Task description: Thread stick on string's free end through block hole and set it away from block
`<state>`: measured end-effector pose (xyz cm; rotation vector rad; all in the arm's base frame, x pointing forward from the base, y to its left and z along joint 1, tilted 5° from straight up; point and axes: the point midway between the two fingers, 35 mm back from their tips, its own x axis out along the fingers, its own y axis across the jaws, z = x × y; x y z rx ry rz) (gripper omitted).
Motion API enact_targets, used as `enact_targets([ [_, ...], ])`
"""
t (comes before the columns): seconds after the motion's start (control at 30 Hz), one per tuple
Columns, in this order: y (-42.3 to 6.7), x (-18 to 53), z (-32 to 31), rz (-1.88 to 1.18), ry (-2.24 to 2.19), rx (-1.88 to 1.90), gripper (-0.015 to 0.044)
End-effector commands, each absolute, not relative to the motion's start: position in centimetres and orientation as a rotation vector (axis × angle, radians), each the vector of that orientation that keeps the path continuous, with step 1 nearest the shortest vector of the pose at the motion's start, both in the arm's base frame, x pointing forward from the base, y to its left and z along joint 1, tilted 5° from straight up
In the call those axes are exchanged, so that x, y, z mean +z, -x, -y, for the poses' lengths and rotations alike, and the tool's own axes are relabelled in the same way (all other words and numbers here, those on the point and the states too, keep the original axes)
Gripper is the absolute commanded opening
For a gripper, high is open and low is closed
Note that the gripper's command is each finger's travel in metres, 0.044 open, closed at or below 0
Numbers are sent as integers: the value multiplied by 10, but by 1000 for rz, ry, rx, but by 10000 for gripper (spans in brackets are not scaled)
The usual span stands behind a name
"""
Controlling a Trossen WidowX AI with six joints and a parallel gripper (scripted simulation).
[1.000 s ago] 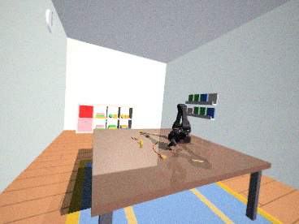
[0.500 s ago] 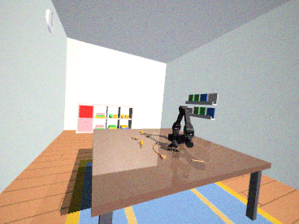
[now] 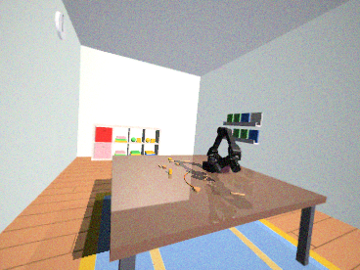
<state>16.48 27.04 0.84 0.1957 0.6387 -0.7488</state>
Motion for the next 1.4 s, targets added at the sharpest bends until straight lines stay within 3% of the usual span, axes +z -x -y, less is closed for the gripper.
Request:
enact_targets([
  [0.0, -164, 13, -271, -640, -203, -761, 236],
  [0.33, -164, 13, -271, -640, -203, -761, 236],
  [0.6, -171, 8, -257, -975, 249, -587, 440],
  [0.97, -181, 3, -243, -1399, 887, 31, 440],
  [1.37, -187, 3, -238, -1461, 1196, 590, 440],
])
